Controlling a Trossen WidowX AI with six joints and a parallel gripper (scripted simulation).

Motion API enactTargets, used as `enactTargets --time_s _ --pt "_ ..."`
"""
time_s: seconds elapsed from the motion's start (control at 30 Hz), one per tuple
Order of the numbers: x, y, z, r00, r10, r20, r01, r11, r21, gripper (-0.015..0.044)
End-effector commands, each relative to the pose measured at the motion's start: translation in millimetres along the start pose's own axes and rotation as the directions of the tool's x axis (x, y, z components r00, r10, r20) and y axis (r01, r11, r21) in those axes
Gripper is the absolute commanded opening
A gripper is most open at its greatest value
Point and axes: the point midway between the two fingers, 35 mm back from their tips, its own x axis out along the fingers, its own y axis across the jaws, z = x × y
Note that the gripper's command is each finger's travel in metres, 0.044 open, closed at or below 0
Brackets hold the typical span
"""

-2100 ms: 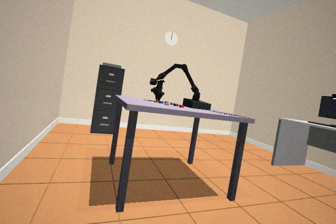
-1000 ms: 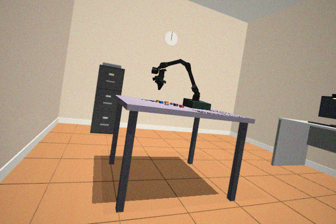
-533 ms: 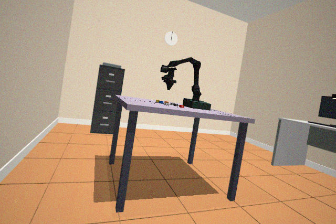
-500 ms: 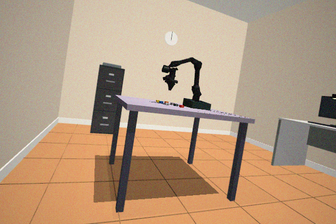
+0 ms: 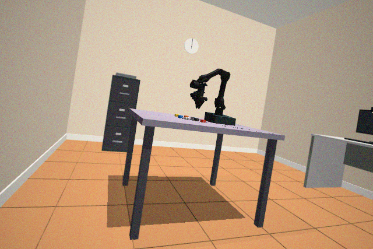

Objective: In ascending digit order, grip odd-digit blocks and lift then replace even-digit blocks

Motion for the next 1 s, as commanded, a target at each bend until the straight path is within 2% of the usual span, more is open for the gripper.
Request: enactTargets --time_s 0.0,0.13,0.97 --pt "52.5 -0.8 -11.4 0.999 -0.004 -0.031 0.004 1.0 0.007 0.0304" --pt "55.0 -0.9 -11.9 0.999 -0.004 -0.031 0.004 1.0 0.007 0.04" --pt "89.1 -1.0 -13.1 0.999 -0.004 -0.032 0.004 1.0 0.007 0.04"
